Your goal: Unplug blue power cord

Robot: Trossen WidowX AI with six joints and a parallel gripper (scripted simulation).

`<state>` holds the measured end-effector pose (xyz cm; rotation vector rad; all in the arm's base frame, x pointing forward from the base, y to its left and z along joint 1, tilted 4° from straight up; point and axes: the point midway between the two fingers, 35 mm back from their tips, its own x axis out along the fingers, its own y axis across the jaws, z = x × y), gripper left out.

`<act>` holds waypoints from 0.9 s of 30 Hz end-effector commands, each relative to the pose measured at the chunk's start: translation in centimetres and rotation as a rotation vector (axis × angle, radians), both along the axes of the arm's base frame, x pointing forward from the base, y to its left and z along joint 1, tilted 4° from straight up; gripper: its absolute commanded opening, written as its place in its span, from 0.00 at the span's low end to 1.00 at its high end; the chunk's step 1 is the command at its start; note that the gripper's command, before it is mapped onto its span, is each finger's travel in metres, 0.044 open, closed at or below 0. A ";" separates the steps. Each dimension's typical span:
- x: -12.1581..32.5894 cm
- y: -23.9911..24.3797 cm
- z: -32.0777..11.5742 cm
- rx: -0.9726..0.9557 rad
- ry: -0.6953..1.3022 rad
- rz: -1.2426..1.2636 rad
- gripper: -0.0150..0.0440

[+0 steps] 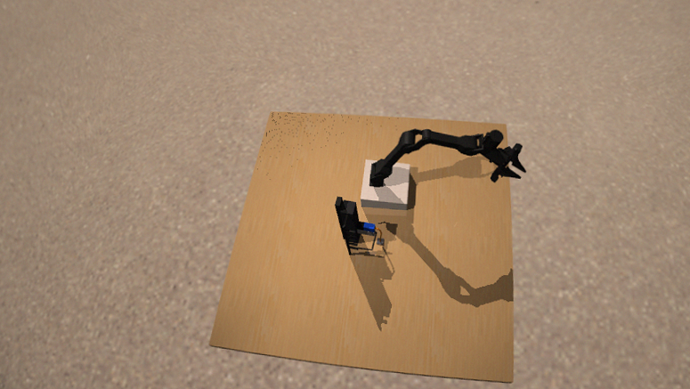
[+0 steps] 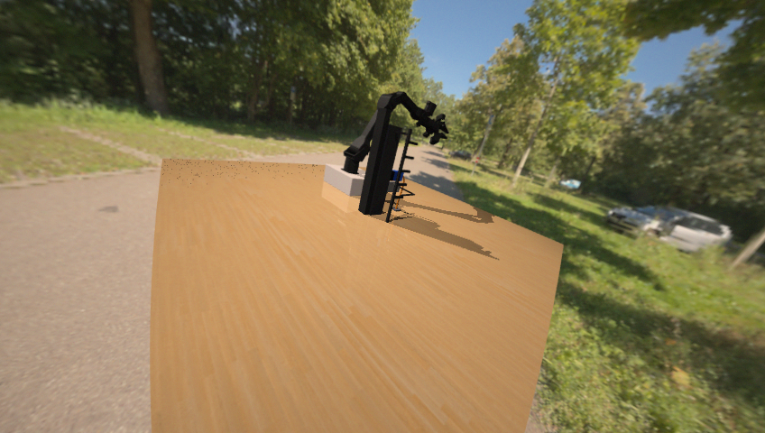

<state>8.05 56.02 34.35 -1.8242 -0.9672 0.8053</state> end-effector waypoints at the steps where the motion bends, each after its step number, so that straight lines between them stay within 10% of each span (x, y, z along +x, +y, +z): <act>1: 6.5 -2.8 -2.0 -0.079 0.053 -0.093 0.53; 15: 23.2 -18.0 -10.2 -0.337 0.368 -0.437 0.53; 27: 27.2 -37.1 -17.3 -0.442 0.876 -0.825 0.53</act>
